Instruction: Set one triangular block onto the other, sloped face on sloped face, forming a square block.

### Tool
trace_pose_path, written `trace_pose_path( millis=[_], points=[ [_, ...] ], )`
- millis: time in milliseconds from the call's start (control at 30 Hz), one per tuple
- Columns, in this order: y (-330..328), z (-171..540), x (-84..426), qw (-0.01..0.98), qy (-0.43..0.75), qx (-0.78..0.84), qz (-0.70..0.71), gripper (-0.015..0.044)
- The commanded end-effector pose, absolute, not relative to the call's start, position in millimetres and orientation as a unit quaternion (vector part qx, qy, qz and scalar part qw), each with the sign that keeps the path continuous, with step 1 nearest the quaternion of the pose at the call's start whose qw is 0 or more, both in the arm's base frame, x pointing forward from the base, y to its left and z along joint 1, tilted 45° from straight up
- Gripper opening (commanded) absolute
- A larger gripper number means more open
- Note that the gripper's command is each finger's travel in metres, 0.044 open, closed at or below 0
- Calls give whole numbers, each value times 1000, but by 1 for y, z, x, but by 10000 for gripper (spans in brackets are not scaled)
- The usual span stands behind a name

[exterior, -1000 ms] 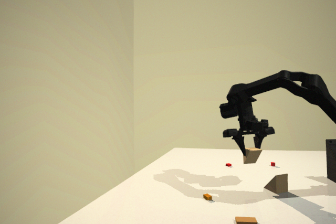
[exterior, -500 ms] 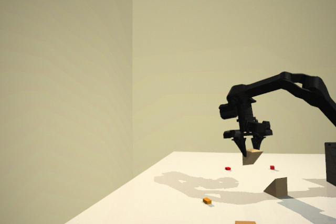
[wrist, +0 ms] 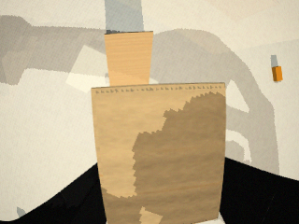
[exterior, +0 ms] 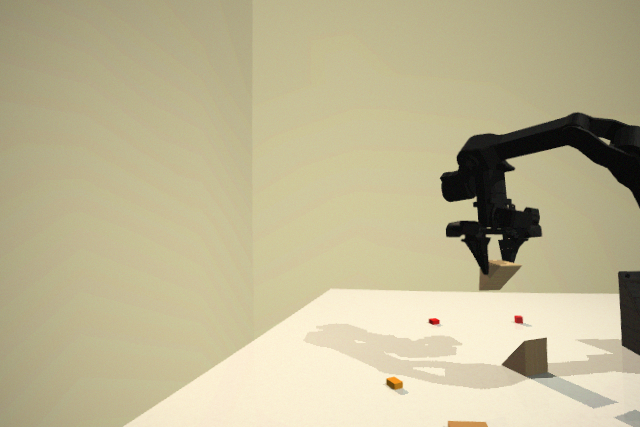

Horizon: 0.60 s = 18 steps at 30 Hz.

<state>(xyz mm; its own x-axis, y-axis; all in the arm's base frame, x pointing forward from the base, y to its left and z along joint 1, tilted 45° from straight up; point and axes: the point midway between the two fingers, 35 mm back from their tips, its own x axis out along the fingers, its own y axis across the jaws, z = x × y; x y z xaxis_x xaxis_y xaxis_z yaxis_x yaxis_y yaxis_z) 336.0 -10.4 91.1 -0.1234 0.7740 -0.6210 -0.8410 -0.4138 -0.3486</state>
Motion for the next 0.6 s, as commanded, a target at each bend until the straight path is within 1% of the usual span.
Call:
trace_pose_path(
  millis=[0, 433, 567],
  points=[
    [-1, 86, 331, 535, 42, -379, 754, 0],
    [49, 57, 317, 519, 26, -363, 773, 0],
    [55, 53, 315, 518, 24, -361, 775, 0]
  ],
)
